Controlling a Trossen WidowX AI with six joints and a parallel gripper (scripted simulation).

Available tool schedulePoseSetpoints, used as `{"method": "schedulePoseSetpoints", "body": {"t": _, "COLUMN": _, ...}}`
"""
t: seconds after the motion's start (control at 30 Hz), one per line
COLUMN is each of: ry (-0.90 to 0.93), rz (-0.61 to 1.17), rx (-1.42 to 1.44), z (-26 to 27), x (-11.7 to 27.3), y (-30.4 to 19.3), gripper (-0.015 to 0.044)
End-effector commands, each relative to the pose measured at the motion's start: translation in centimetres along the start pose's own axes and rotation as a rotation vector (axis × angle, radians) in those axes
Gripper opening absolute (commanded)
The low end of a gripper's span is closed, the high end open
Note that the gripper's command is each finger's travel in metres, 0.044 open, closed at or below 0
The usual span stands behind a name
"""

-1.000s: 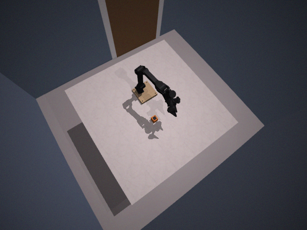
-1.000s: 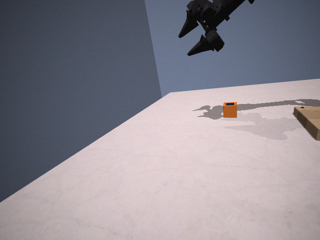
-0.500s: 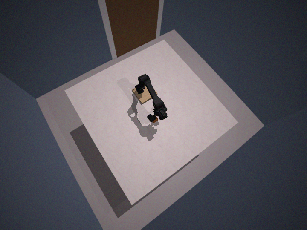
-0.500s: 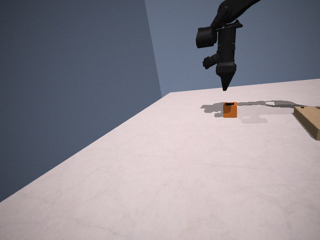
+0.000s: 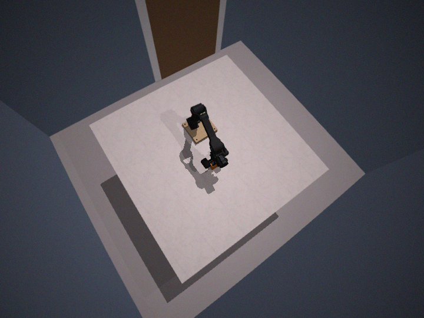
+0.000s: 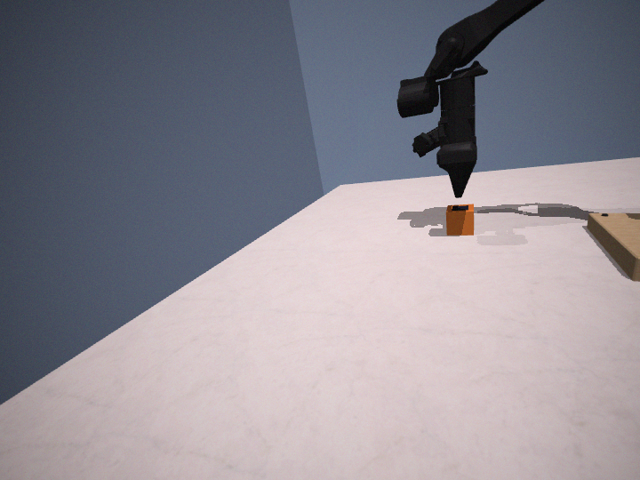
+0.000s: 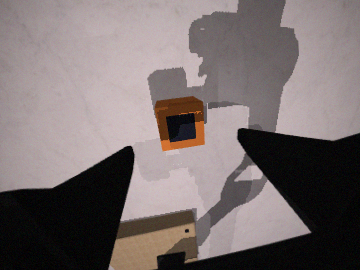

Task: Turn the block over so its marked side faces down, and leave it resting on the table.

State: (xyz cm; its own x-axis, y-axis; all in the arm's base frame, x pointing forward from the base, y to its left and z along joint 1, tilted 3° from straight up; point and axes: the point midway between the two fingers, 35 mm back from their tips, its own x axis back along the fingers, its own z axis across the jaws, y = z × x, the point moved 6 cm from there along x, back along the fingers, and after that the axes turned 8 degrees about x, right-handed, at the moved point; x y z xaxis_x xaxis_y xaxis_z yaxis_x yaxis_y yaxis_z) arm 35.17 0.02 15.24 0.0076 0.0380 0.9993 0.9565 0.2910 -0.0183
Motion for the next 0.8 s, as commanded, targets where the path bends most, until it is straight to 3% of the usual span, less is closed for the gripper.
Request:
{"method": "schedulePoseSetpoints", "body": {"t": 0.0, "ry": 0.005, "rz": 0.002, "rx": -0.005, "z": 0.0, "x": -0.7, "y": 0.0, "gripper": 0.044}}
{"method": "schedulePoseSetpoints", "body": {"t": 0.77, "ry": 0.004, "rz": 0.002, "rx": -0.005, "z": -0.1, "x": -4.6, "y": 0.0, "gripper": 0.044}}
